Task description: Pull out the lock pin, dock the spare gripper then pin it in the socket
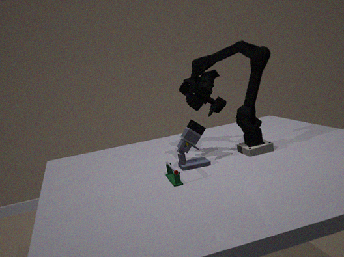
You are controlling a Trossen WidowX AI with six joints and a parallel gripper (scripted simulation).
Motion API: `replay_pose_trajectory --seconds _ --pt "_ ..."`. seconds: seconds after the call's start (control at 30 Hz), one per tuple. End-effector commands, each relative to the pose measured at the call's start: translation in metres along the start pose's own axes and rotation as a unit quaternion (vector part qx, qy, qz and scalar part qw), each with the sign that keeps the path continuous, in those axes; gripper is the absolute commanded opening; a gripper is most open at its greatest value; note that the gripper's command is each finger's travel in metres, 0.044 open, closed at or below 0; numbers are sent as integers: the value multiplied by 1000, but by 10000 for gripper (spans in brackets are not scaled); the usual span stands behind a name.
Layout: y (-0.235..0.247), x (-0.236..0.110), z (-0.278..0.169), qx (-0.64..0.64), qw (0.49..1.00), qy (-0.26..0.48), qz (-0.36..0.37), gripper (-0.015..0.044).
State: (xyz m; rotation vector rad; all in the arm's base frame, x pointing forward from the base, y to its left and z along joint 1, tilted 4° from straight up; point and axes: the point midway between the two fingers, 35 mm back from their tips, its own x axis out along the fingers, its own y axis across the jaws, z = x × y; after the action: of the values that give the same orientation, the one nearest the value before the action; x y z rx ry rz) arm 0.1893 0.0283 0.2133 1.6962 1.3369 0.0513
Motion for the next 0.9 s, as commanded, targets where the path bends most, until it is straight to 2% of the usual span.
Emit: replay_pose_trajectory --seconds 0.0,0.23,0.57,0.73,0.87 --pt "6 -4 -6 -2 1000 -11 0 440" --pt "8 -4 -5 0 1000 -9 2 440" --pt "-1 39 -46 -5 999 -26 -24 180" --pt "0 51 -76 1 1000 -7 5 180" --pt "1 52 -77 -1 1000 -7 5 180"
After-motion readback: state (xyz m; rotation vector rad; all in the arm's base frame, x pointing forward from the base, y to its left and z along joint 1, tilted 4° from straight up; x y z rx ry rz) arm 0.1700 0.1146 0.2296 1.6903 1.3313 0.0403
